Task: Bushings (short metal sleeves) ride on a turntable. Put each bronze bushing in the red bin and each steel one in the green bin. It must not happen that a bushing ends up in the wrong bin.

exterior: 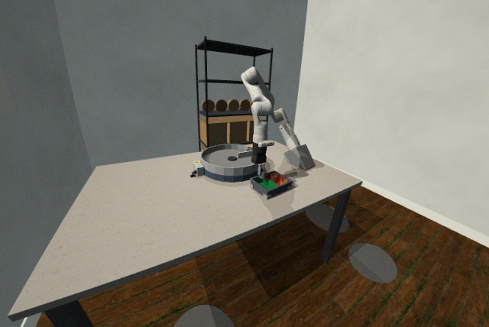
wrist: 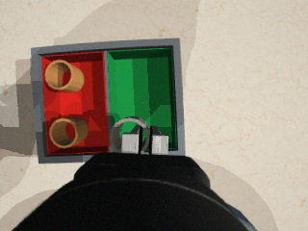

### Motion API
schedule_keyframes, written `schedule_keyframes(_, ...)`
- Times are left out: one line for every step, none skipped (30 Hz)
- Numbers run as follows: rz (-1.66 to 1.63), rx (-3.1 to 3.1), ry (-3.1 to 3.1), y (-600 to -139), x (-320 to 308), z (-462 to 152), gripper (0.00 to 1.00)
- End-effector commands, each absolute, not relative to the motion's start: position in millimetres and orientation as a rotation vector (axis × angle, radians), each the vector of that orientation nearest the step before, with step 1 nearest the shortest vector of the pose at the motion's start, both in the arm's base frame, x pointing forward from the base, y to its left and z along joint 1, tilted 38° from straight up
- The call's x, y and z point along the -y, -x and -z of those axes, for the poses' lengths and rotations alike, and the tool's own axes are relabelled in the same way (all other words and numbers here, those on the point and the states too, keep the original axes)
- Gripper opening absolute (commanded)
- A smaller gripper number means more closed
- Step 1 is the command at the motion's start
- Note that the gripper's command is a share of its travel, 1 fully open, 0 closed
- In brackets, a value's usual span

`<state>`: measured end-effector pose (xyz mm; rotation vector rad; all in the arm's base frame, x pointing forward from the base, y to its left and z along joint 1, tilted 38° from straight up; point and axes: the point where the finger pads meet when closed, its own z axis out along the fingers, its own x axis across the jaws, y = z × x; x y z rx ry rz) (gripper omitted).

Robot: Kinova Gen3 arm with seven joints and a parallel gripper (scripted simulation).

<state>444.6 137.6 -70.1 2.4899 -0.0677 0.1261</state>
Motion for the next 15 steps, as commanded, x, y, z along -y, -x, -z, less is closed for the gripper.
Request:
schedule_keyframes(-0.131, 0.069, -2.491, -445.8, -137.7, 70.2, 0.0)
schedule_keyframes(-0.132, 0.07, -2.491, -446.2, -137.2, 70.5, 0.0)
schedule_keyframes(-0.134, 0.071, -2.491, -446.6, -136.7, 70.9, 0.0)
schedule_keyframes(-0.135, 0.072, -2.491, -447.0, -136.2, 71.2, 0.0)
schedule_keyframes(-0.135, 0.072, -2.491, -447.0, -136.2, 71.2, 0.0)
schedule_keyframes(-0.135, 0.072, -2.491, -447.0, -136.2, 71.2, 0.0)
schedule_keyframes(-0.135, 0.072, -2.491, -447.0, -136.2, 71.2, 0.0)
schedule_keyframes(-0.129, 0.067, -2.491, -444.9, -137.9, 70.7, 0.0)
schedule_keyframes(-0.13, 0.068, -2.491, -444.8, -137.0, 72.0, 0.0)
schedule_keyframes(-0.13, 0.068, -2.491, -444.7, -136.1, 73.2, 0.0)
schedule_keyframes(-0.131, 0.069, -2.491, -444.6, -135.3, 74.5, 0.0)
schedule_keyframes(-0.132, 0.069, -2.491, -444.5, -134.4, 75.7, 0.0)
schedule_keyframes(-0.132, 0.069, -2.491, -444.5, -134.4, 75.7, 0.0)
schedule_keyframes(-0.132, 0.069, -2.491, -444.5, -134.4, 75.7, 0.0)
schedule_keyframes(-0.132, 0.069, -2.491, -444.5, -134.4, 75.7, 0.0)
